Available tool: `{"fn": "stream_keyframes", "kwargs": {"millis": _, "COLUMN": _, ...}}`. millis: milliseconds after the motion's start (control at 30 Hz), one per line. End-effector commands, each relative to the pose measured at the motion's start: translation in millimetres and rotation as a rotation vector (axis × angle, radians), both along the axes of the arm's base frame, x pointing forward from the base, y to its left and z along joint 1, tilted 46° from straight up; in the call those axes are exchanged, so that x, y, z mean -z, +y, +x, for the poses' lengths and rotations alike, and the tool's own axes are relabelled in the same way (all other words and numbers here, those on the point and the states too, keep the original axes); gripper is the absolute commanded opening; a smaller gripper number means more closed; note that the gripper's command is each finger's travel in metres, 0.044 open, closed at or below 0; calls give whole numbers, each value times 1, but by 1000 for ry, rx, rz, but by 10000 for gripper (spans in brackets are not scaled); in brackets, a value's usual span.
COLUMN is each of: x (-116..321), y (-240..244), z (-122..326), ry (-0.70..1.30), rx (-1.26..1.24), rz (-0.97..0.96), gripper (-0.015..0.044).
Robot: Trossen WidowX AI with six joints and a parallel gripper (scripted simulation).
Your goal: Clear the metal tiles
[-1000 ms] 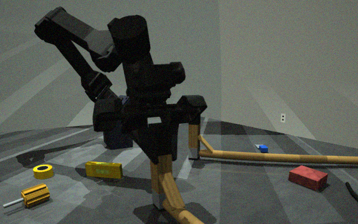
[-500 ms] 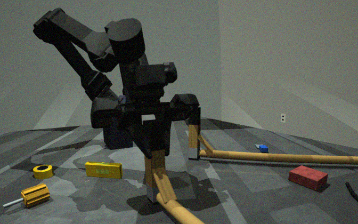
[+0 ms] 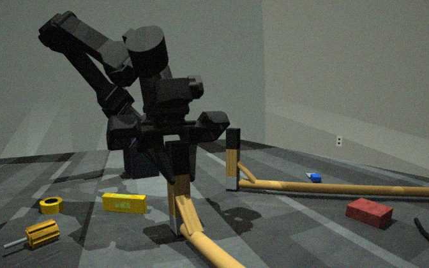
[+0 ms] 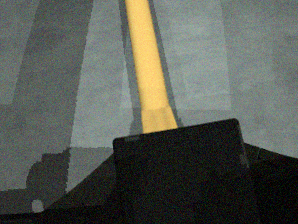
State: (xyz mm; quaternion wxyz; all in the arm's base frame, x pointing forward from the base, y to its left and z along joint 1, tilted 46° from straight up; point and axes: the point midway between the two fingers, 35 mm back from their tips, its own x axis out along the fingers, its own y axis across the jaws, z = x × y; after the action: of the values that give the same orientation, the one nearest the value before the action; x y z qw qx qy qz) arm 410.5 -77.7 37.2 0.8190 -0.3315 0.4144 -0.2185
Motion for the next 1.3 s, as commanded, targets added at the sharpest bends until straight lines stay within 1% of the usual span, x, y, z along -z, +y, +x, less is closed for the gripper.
{"fn": "stream_keyframes", "kwargs": {"millis": 0, "x": -4, "y": 4, "z": -5, "ry": -16, "rx": -7, "rz": 2, "gripper": 0}}
{"fn": "stream_keyframes", "kwargs": {"millis": 1267, "x": 2, "y": 6, "z": -65, "ry": -18, "rx": -11, "rz": 2, "gripper": 0}}
